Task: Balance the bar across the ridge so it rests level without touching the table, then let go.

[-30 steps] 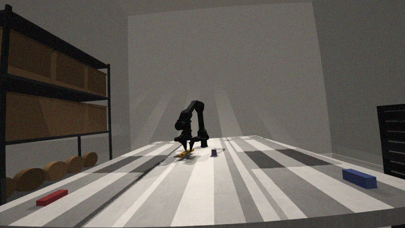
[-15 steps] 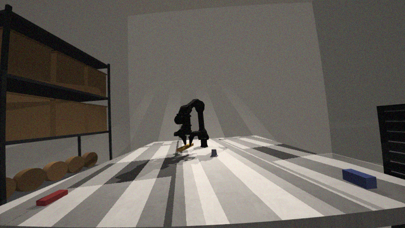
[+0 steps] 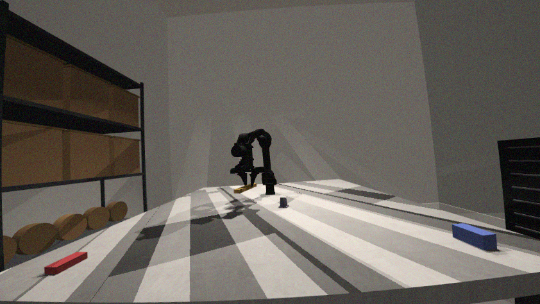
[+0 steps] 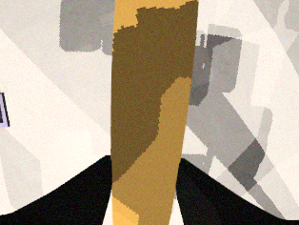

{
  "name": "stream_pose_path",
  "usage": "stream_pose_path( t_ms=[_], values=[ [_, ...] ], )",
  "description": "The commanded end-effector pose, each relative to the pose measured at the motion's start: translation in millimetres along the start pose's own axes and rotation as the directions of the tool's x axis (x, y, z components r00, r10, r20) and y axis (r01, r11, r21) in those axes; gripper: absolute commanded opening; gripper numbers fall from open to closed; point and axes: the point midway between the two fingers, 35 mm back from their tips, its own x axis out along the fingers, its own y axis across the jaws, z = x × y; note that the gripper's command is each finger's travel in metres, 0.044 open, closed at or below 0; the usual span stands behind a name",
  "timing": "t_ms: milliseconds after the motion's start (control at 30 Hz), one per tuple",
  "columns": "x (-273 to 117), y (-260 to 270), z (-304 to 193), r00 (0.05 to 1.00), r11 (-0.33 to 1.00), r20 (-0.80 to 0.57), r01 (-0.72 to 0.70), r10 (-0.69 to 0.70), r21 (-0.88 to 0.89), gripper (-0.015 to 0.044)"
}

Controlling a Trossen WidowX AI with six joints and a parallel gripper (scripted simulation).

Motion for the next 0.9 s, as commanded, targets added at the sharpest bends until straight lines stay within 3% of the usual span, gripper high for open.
stream_pose_path(
  t_ms=[0, 867],
  values=[
    [-4, 11, 0, 1.000, 1.000, 0.005, -0.005, 0.005, -0.003, 0.0000],
    [-7, 110, -9, 1.000, 0.999, 0.004, -0.015, 0.016, -0.028, 0.0000]
  ],
)
